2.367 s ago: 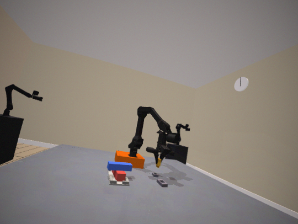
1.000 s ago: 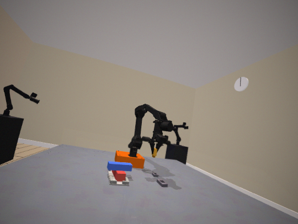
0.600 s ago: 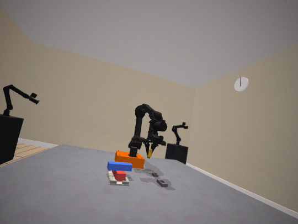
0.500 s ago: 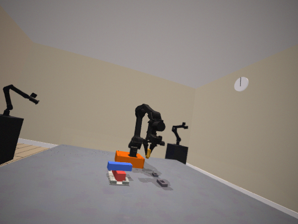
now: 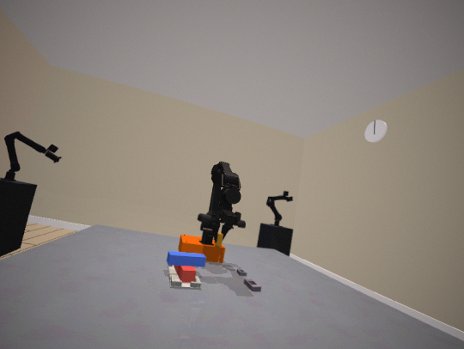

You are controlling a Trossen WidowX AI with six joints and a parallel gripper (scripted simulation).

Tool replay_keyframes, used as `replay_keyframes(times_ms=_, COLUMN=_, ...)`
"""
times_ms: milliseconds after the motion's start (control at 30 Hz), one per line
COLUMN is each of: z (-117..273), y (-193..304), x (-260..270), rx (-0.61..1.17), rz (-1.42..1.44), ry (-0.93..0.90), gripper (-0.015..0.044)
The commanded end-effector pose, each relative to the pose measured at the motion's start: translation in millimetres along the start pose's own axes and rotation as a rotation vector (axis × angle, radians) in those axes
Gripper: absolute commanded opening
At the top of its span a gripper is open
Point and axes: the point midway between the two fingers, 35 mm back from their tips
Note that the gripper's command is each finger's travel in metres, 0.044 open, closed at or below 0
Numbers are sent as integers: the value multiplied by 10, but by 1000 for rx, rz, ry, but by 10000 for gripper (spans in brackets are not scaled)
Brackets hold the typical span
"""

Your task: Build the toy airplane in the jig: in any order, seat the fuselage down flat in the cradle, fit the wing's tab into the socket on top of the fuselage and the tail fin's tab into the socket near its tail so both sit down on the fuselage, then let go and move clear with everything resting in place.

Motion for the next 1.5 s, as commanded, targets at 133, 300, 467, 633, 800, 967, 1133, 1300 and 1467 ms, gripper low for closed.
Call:
replay_keyframes(times_ms=133, z=-60, y=59, x=-234, rx=6, rz=14, ry=2, gripper=0)
replay_keyframes(times_ms=300, z=-90, y=104, x=-389, rx=6, rz=22, ry=3, gripper=0)
replay_keyframes(times_ms=467, z=-119, y=160, x=-541, rx=7, rz=29, ry=4, gripper=0)
replay_keyframes(times_ms=633, z=-148, y=227, x=-688, rx=8, rz=37, ry=5, gripper=0)
replay_keyframes(times_ms=800, z=-177, y=304, x=-829, rx=9, rz=45, ry=6, gripper=0)
replay_keyframes(times_ms=967, z=-205, y=391, x=-964, rx=10, rz=52, ry=7, gripper=0)
replay_keyframes(times_ms=1133, z=-234, y=488, x=-1093, rx=11, rz=60, ry=8, gripper=0)
replay_keyframes(times_ms=1300, z=-260, y=590, x=-1208, rx=12, rz=67, ry=9, gripper=0)
replay_keyframes(times_ms=1467, z=-264, y=604, x=-1223, rx=12, rz=68, ry=9, gripper=66)
Point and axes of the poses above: the point midway between the two fingers, 35 mm back from their tips, its own z axis back along the fingers, its own x axis across the jaws, y = z × x, and after that the axes turned 1 degree about z, right-handed
